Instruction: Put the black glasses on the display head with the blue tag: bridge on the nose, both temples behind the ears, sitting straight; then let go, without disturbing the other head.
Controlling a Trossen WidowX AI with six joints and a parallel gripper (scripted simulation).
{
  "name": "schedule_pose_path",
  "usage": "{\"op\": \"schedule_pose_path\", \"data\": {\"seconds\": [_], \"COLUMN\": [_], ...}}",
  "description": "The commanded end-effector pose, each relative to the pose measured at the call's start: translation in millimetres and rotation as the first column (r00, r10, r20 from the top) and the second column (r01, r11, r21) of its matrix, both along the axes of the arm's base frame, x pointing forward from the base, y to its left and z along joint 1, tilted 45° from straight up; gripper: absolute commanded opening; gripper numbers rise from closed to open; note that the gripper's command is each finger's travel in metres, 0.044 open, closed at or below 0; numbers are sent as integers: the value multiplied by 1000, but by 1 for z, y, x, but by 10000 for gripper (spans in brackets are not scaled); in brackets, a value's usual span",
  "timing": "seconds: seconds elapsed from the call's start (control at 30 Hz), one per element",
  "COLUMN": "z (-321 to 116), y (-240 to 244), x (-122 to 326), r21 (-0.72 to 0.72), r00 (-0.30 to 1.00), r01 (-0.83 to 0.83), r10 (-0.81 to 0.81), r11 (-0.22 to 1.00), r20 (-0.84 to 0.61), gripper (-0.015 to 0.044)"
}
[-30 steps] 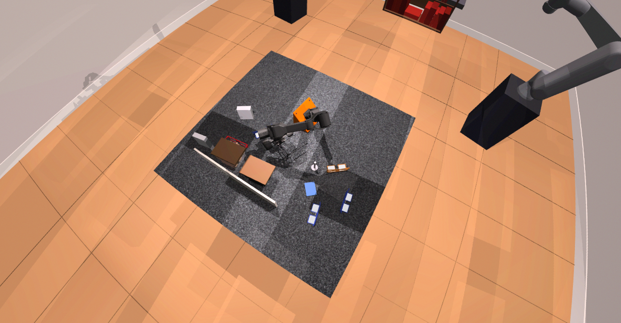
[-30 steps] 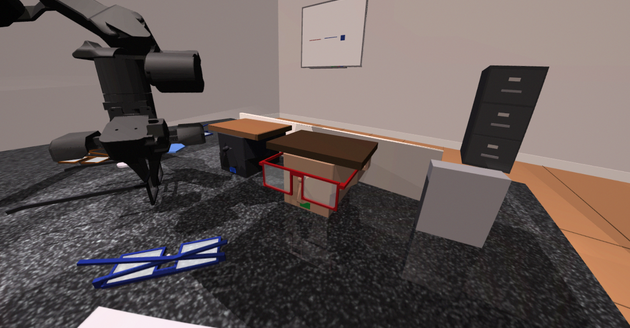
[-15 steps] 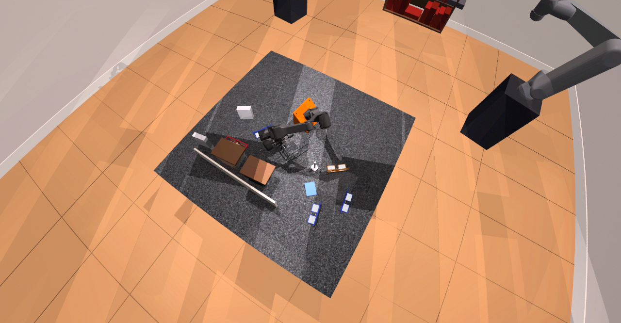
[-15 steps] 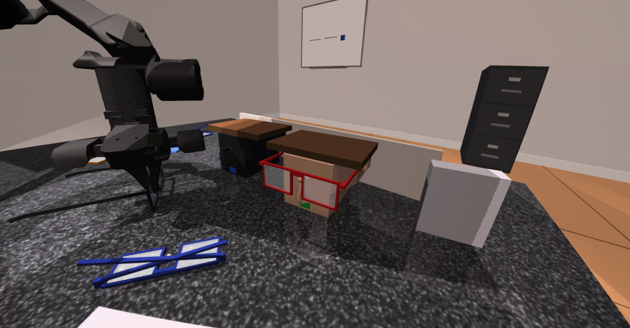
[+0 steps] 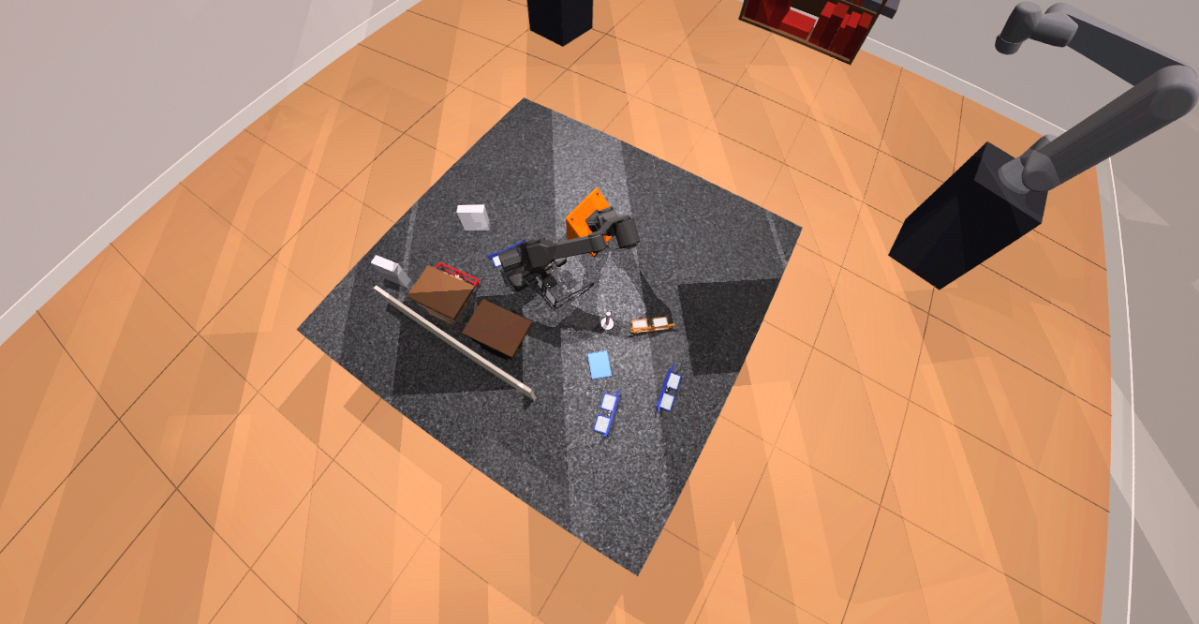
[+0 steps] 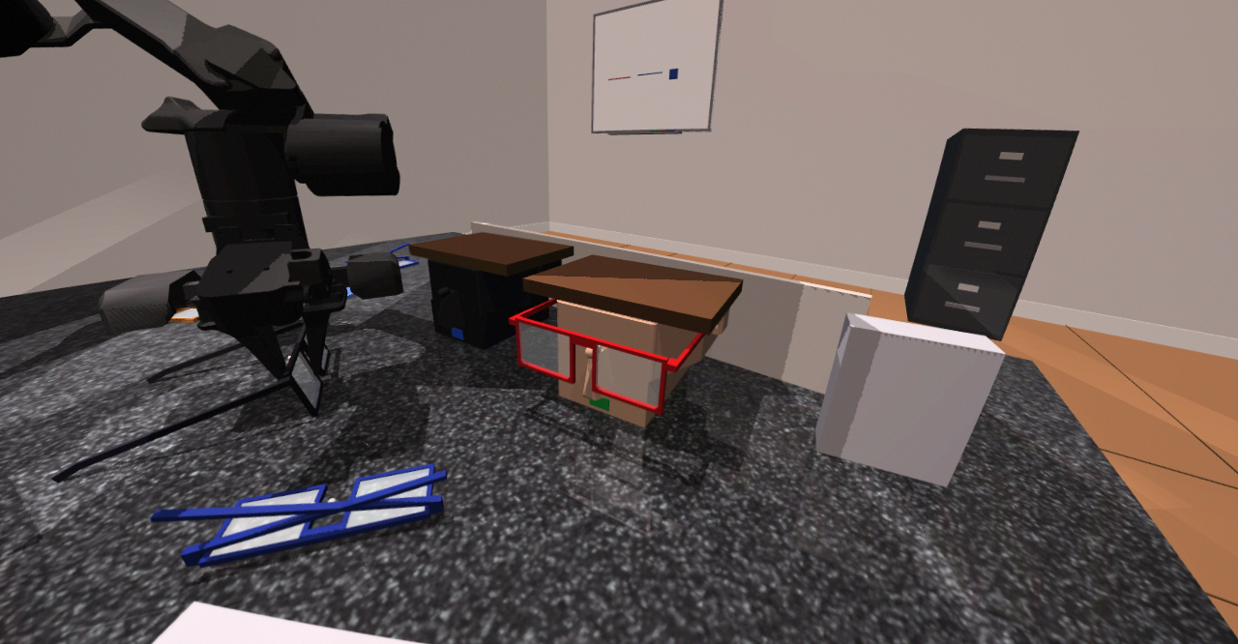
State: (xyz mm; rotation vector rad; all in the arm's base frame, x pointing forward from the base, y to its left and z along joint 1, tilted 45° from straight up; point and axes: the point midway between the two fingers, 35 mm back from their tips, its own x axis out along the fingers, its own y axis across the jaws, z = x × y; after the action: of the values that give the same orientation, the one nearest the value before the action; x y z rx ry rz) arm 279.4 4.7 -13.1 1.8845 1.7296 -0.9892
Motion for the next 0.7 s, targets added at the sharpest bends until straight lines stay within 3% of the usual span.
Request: {"op": "schedule_pose_path", "data": {"seconds": [0.0,0.67], "z": [1,24], "y": [0,-21], "x": [-3,-5], "r21": [1,2], "r00": [1000,1000], "r01": [-2,0], "r10": [2,0], "r11": [1000,1000], "r20": [-1,-4], "gripper": [107,107]}}
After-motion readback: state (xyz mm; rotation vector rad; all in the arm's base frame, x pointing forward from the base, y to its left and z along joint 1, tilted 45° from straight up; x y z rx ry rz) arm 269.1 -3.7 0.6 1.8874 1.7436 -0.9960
